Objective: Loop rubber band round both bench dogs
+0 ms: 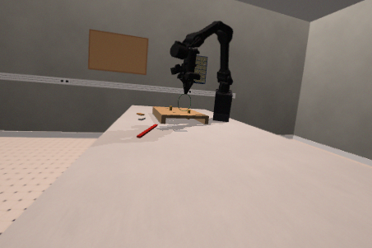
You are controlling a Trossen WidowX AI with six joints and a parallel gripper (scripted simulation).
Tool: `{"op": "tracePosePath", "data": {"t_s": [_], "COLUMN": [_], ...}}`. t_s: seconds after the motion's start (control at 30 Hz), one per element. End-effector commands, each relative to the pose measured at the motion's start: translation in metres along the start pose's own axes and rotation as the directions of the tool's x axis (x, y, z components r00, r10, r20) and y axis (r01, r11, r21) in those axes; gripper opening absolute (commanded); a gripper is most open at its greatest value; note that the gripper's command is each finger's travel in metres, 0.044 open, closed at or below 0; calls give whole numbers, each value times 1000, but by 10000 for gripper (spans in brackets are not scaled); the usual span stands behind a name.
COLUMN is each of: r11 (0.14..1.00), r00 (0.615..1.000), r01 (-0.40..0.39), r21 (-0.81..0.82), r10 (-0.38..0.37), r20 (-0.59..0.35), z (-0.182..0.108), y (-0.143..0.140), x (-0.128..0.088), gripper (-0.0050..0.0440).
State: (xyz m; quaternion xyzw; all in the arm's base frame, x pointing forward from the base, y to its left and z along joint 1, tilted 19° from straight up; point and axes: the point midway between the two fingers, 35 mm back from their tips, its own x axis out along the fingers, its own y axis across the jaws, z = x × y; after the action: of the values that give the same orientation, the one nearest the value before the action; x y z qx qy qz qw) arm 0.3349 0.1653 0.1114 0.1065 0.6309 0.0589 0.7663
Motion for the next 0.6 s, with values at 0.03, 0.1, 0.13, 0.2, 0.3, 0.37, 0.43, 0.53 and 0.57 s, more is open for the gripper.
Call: {"op": "tracePosePath", "data": {"t_s": [0.03,0.1,0.13,0.2,0.3,0.37,0.43,0.53,0.57], "r11": [999,995,993,986,974,963,952,932,932], "r00": [1000,1000,1000,1000,1000,1000,1000,1000,1000], "r01": [-3,-1,0,0,-2,-4,-7,-12,-12], "r21": [-53,-98,-121,-164,-227,-268,-307,-363,-363], "r10": [3,1,0,-1,-2,-1,0,3,3], "r20": [5,-1,-3,-8,-15,-19,-22,-26,-26], "z": [19,28,33,41,53,60,66,74,74], "y": [-14,-28,-35,-49,-71,-87,-102,-126,-126], "x": [-3,-2,-1,-1,0,1,1,1,1], "gripper": [-50,-50,-50,-50,-50,-50,-50,-50,-50]}}
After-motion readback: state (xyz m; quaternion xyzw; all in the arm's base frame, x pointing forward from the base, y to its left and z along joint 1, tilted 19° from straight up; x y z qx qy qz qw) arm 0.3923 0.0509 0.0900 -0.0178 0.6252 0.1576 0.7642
